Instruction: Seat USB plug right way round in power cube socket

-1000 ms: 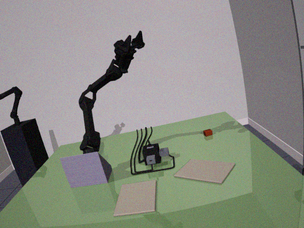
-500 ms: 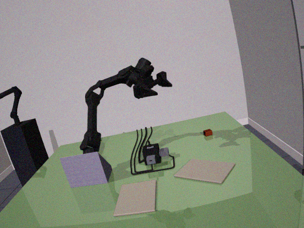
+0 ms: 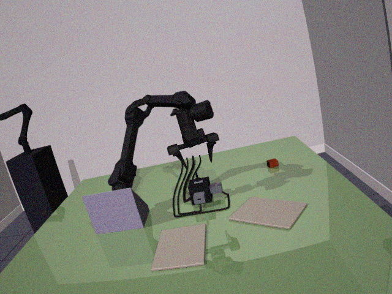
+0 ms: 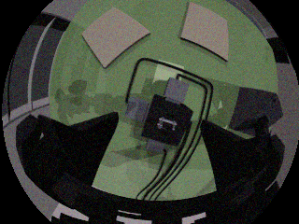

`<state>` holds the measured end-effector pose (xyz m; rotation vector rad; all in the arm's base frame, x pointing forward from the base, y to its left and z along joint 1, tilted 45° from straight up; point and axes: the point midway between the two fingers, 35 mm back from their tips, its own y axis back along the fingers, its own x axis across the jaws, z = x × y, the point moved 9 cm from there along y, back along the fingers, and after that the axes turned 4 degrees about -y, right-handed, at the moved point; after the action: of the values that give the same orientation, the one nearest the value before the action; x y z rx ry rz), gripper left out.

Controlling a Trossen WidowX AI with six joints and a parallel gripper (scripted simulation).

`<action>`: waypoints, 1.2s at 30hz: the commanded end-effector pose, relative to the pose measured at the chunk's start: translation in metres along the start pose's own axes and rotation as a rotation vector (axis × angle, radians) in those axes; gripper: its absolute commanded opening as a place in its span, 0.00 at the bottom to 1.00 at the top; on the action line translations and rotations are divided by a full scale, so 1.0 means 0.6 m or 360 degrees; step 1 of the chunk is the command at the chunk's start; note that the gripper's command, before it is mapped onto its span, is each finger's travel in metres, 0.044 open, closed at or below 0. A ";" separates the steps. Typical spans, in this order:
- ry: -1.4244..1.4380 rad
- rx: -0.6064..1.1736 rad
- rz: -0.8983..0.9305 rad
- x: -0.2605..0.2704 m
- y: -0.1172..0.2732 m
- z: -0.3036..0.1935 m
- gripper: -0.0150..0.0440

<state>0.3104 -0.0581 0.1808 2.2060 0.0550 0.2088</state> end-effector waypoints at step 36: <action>-0.0182 0.0221 -0.0112 -0.020 -0.052 -0.019 1.00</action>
<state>0.2981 -0.0341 0.1635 2.3418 0.0885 0.0468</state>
